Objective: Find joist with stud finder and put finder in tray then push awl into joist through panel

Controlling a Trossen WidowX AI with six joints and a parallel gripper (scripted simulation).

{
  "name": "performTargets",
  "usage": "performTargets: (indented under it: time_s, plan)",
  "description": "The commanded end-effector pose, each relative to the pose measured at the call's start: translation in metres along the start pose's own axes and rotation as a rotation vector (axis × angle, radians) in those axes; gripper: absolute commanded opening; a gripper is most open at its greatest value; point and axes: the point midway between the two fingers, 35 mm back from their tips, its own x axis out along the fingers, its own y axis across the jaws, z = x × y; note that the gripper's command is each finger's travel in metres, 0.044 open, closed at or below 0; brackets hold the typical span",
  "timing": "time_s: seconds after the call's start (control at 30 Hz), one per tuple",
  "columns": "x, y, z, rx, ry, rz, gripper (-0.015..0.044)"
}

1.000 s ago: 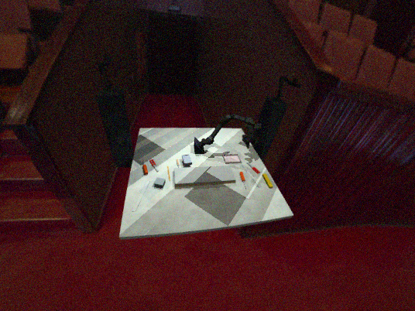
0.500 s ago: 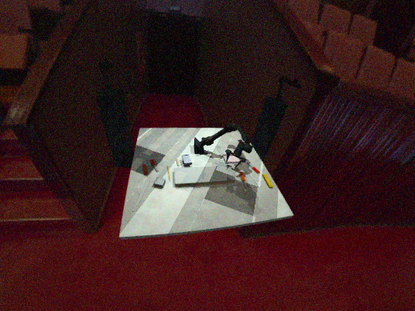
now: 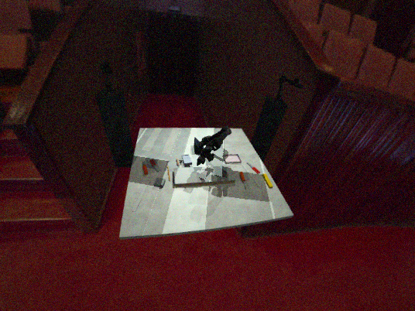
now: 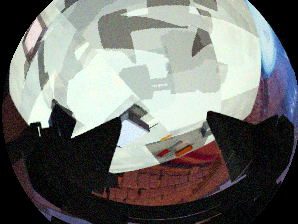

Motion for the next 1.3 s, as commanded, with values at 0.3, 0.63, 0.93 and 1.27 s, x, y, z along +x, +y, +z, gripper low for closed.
performTargets:
  time_s: [0.3,0.63,0.93,1.27]
  plan:
    - [0.083,0.079,-0.129,0.935,-0.192,0.343,0.044]
    - [0.082,0.084,-0.128,0.935,-0.192,0.343,0.044]
    - [0.083,0.089,-0.126,0.935,-0.192,0.343,0.044]
    - [0.098,0.091,-0.12,0.935,-0.192,0.343,0.044]
